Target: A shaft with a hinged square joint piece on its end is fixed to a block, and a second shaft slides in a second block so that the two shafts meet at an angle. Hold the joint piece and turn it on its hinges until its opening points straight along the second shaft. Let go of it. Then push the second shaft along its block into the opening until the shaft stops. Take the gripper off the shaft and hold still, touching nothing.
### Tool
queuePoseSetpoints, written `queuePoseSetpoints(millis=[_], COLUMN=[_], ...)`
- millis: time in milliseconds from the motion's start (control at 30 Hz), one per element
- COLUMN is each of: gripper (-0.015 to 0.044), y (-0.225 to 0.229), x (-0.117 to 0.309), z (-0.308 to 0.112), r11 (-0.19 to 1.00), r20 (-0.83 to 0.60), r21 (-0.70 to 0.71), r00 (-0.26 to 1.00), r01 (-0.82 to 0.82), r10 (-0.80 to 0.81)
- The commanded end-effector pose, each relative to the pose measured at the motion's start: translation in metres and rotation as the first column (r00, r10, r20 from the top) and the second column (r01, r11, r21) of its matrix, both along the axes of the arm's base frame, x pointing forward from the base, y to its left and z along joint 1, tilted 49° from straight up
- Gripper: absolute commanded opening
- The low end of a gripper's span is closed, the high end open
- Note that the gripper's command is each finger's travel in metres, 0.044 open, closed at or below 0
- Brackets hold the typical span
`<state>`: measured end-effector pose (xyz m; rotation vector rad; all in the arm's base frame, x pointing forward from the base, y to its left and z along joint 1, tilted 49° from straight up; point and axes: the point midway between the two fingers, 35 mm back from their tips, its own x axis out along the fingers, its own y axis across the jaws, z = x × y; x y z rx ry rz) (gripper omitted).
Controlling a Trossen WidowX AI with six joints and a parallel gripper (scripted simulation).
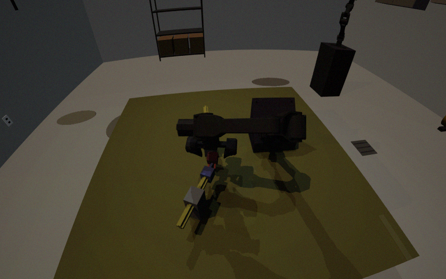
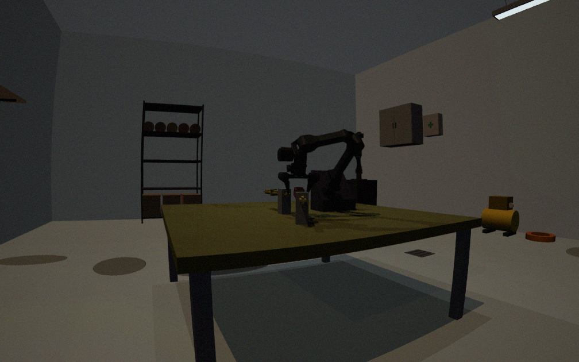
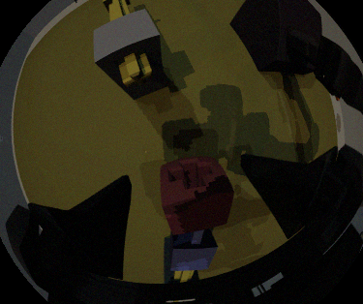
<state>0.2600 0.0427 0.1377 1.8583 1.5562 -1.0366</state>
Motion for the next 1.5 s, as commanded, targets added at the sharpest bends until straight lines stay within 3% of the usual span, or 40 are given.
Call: queuePoseSetpoints(millis=[0, 433, 767, 1467], gripper=[0.0440, 0.0440, 0.0182, 0.0182], y=[0.006, 0.018, 0.018, 0.018], x=[0.000, 0.001, 0.001, 0.001], z=[-0.004, -0.019, -0.019, -0.019], r11=[1.000, 1.000, 1.000, 1.000], r20=[-0.006, -0.006, -0.006, -0.006], r21=[0.008, 0.009, 0.009, 0.009], r00=[1.000, 1.000, 1.000, 1.000], r01=[0.002, 0.002, 0.002, 0.002], r10=[-0.002, -0.002, -0.002, -0.002])
